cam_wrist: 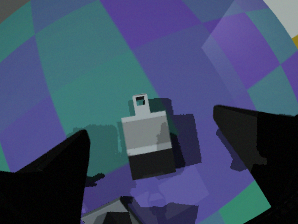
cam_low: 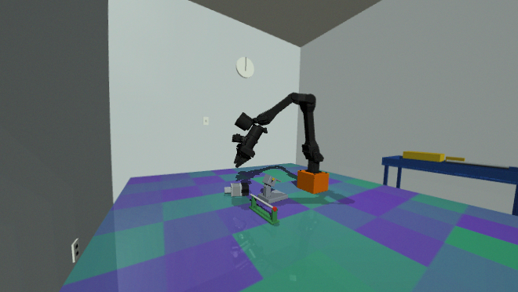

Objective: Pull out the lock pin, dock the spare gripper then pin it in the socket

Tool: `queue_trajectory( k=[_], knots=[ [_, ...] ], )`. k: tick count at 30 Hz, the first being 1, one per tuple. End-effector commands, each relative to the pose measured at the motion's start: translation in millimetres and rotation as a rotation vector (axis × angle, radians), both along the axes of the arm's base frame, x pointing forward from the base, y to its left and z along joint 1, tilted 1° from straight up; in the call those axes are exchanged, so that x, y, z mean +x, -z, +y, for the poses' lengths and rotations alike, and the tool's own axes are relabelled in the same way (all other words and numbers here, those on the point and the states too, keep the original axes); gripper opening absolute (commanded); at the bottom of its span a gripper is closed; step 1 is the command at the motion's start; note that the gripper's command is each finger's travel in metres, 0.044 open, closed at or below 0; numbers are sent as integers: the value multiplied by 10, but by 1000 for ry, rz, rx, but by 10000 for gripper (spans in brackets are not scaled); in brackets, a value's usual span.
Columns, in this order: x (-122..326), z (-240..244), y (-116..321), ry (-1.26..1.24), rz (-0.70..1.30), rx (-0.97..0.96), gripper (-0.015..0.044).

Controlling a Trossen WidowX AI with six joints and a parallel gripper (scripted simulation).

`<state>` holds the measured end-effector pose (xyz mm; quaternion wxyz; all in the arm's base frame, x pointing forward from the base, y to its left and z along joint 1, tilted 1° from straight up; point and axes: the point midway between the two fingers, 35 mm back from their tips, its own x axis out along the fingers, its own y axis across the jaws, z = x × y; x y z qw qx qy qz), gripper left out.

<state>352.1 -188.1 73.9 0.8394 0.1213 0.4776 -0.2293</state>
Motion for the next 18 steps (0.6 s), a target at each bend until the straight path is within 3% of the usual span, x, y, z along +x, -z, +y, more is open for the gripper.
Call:
queue_trajectory(
  k=[1, 9, 18],
  knots=[
    [-15, -4, 145, 9, 7, 10, 440],
    [-30, -2, 701, 9, 7, 11, 440],
    [-26, -1, 800, 9, 7, 11, 440]
  ],
)
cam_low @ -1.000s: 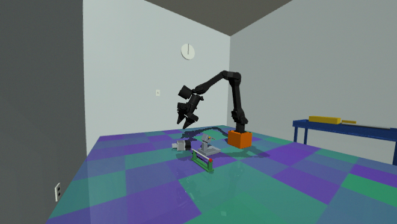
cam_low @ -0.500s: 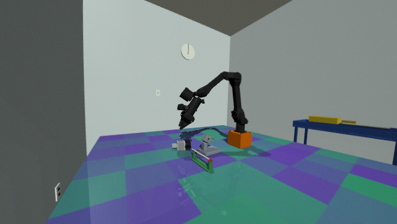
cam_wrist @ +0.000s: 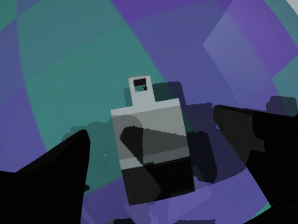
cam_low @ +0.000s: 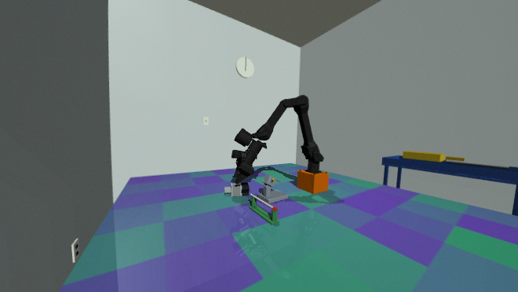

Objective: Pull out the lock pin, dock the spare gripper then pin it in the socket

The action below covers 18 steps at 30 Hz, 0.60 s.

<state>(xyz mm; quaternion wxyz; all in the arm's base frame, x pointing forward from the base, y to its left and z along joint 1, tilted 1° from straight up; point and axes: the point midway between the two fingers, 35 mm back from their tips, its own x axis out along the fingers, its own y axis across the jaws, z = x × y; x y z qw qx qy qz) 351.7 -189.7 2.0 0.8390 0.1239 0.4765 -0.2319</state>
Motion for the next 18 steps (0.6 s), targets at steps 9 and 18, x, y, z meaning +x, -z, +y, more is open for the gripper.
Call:
queue_trajectory(
  k=[9, 18],
  knots=[
    [-17, 15, 230, 2, 9, 9, 440],
    [-20, 18, 378, 2, 9, 9, 440]
  ],
)
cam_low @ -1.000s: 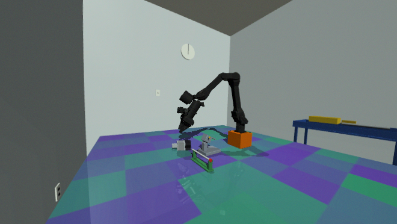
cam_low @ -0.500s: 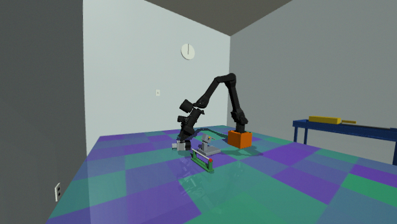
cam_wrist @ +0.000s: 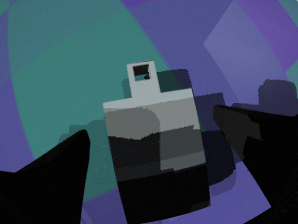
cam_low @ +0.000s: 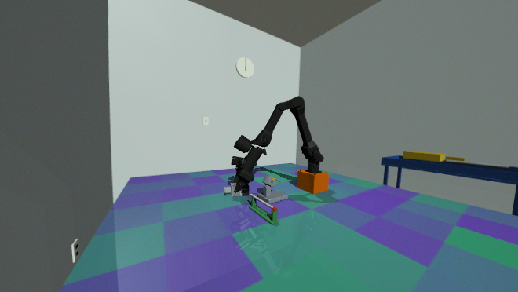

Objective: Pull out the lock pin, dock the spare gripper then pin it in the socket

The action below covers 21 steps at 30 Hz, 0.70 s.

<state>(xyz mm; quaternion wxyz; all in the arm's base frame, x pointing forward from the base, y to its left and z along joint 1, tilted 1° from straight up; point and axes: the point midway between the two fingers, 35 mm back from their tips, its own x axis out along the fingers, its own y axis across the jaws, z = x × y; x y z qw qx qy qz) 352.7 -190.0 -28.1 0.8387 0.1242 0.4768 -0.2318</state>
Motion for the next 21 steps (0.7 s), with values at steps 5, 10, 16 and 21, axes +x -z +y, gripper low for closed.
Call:
queue_trajectory(
  k=[5, 10, 16, 21],
  knots=[
    [-35, 25, 160, 1, 9, 9, 440],
    [-42, 30, 241, 1, 9, 9, 440],
    [-46, 32, 280, 1, 9, 9, 440],
    [-46, 32, 280, 1, 9, 9, 335]
  ],
)
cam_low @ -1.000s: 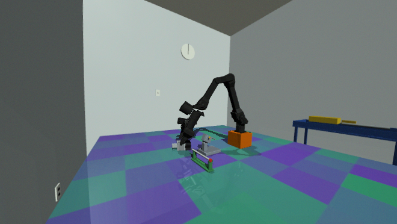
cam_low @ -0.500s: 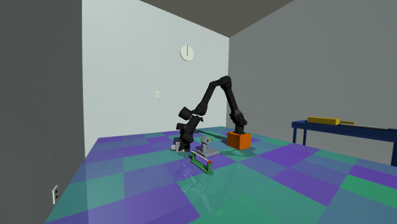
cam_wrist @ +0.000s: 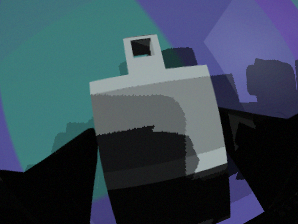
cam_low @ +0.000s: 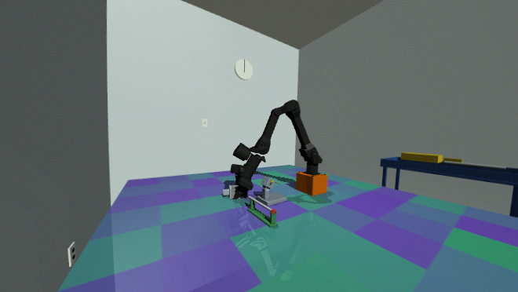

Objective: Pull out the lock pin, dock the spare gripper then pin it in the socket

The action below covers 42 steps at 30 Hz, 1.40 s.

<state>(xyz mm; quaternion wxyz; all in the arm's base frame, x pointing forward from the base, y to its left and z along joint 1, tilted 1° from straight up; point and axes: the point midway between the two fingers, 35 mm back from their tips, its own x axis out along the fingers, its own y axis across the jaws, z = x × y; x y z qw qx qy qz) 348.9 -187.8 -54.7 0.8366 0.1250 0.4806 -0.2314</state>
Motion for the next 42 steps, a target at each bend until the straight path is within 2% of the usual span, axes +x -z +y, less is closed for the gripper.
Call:
queue_trajectory(
  k=[1, 2, 9, 18, 38, 42],
  knots=[
    [-9, 10, 14, 1, 1, 5, 309],
    [-9, 10, 14, 1, 1, 5, 282],
    [-10, 6, 14, 1, 1, 5, 236],
    [29, -11, -213, 1, 1, 4, 0],
    [3, 14, -1129, 1, 0, 4, 0],
    [-11, 22, -1198, 1, 0, 4, 0]
  ],
)
